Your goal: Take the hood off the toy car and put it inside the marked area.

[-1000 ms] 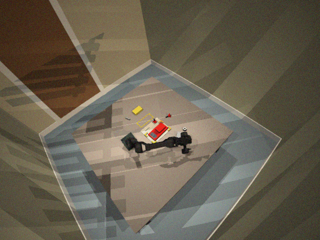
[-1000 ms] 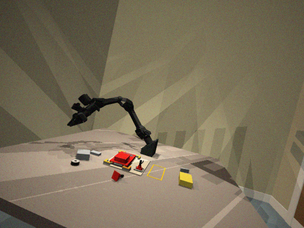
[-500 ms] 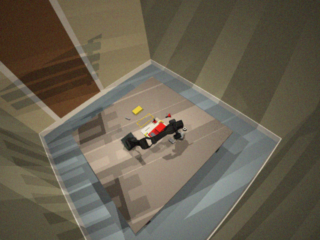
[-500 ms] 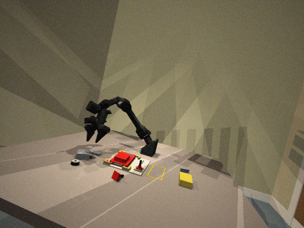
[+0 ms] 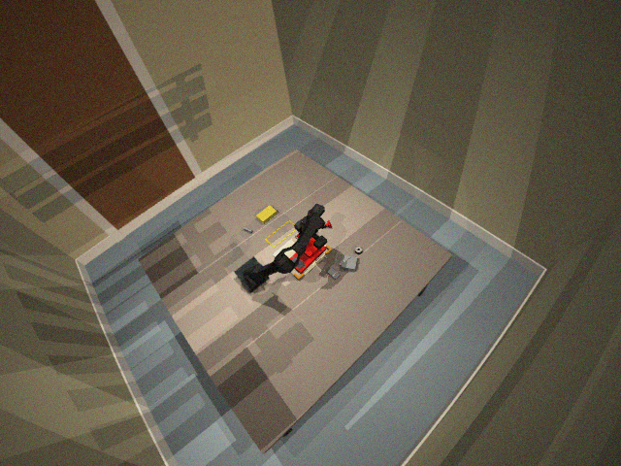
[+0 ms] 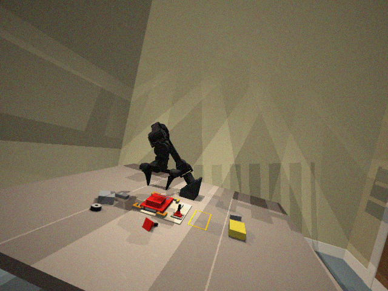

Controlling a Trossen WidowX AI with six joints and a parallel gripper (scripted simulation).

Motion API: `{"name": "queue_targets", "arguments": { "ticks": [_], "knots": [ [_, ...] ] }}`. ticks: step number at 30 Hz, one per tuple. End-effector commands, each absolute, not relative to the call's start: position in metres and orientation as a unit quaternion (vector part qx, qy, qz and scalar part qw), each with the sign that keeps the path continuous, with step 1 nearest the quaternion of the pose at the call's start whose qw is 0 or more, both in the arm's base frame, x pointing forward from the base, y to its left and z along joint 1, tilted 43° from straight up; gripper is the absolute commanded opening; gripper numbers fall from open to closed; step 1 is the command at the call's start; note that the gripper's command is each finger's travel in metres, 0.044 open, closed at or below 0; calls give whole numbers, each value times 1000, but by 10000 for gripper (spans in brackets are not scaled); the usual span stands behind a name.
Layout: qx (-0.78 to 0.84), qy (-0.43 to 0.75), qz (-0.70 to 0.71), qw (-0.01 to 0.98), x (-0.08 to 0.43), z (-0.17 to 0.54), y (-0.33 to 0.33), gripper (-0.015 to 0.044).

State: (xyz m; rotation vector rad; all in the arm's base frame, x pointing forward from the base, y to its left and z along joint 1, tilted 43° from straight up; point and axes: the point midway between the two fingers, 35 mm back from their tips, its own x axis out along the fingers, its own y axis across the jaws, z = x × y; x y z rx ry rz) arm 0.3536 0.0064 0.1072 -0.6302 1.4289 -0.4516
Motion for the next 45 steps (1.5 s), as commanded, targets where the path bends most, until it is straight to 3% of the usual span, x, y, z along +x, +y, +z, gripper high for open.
{"name": "queue_targets", "arguments": {
  "ticks": [1, 45],
  "knots": [
    [-313, 648, -205, 663, 345, 102, 14, 440],
    [-313, 648, -205, 664, 349, 81, -5, 440]
  ]
}}
